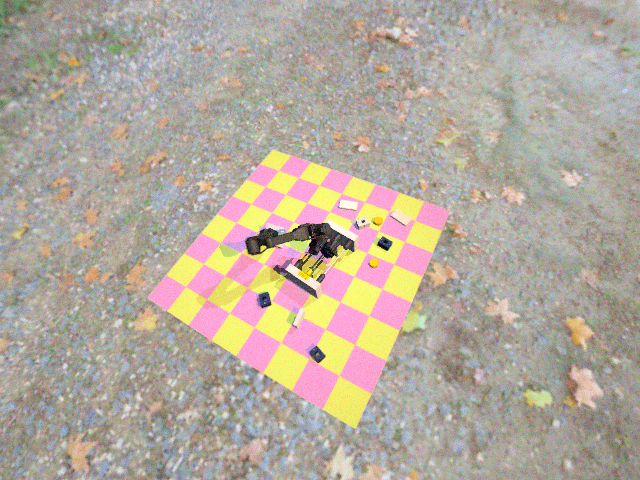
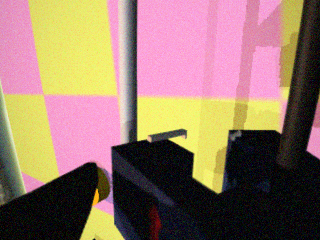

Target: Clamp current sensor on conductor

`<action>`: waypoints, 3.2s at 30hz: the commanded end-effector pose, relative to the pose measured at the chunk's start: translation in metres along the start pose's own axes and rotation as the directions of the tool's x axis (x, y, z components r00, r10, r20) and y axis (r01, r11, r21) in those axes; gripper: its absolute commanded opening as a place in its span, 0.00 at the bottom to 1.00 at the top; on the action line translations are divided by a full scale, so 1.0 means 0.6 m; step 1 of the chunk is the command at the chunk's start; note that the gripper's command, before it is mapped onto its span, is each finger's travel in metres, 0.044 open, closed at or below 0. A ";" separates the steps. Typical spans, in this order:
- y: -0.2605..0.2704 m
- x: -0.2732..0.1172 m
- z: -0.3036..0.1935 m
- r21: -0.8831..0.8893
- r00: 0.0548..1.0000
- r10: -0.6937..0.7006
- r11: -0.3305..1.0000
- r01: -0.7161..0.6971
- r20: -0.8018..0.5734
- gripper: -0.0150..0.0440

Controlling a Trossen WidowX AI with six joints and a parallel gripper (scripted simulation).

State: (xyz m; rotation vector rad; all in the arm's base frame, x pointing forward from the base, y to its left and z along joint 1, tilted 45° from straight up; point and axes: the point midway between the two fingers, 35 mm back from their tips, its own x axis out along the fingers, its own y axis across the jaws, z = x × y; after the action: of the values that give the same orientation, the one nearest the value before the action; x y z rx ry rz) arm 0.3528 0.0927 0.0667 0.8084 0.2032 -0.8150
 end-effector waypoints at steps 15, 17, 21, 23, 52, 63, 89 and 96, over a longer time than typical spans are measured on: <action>0.014 -0.006 -0.007 0.023 1.000 0.019 1.000 -0.019 -0.009 1.00; 0.014 -0.006 -0.007 0.023 1.000 0.019 1.000 -0.019 -0.009 1.00; 0.014 -0.006 -0.008 0.023 1.000 0.019 1.000 -0.019 -0.009 1.00; 0.014 -0.006 -0.009 0.023 1.000 0.019 1.000 -0.019 -0.009 1.00; 0.014 -0.006 -0.016 0.023 1.000 0.019 1.000 -0.019 -0.009 1.00; 0.014 -0.006 -0.020 0.023 1.000 0.019 1.000 -0.019 -0.009 1.00; 0.015 -0.006 -0.026 0.024 1.000 0.019 1.000 -0.019 -0.009 1.00; 0.015 -0.006 -0.028 0.024 1.000 0.019 1.000 -0.019 -0.009 1.00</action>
State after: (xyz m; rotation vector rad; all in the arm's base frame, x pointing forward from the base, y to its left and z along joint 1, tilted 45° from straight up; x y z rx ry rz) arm 0.3549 0.1033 0.0569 0.8092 0.2036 -0.8141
